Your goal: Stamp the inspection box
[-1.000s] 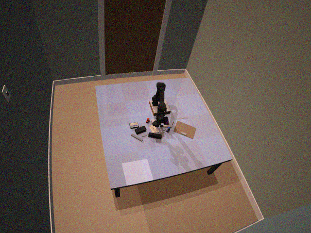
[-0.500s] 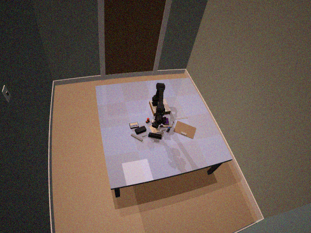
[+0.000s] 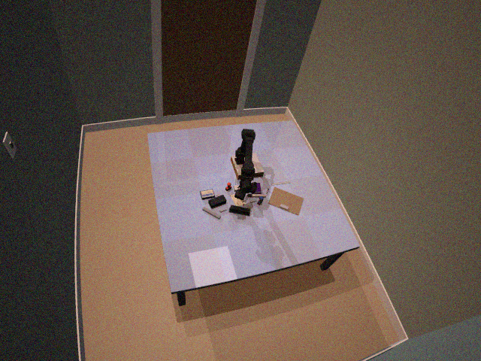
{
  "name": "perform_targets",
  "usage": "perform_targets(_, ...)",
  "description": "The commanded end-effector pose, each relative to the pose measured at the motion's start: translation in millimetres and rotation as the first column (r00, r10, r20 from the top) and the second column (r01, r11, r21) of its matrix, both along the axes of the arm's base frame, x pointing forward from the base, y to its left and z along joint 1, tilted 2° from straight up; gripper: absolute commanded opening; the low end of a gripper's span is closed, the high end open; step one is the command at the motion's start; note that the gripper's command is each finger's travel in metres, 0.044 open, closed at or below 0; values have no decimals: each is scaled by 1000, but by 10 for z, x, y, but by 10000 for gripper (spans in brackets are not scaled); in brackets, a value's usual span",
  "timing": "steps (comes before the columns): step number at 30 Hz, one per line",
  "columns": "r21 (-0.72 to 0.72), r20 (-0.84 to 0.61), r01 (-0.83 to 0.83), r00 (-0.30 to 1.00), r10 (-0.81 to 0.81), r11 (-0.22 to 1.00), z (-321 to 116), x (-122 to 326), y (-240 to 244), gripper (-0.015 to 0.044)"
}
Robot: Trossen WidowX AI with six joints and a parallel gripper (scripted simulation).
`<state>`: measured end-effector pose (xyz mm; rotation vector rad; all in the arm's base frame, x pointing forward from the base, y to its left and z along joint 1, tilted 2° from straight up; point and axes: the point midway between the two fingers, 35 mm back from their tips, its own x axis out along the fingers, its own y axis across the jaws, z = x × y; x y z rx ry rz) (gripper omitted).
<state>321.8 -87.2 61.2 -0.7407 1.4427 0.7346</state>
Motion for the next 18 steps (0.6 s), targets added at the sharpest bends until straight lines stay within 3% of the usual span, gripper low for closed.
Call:
perform_targets(1, -1, -3, -4, 1000, 4, 1000, -33, -7, -2, 0)
perform_targets(18, 0, -4, -4, 1000, 4, 1000, -147, -5, -4, 0)
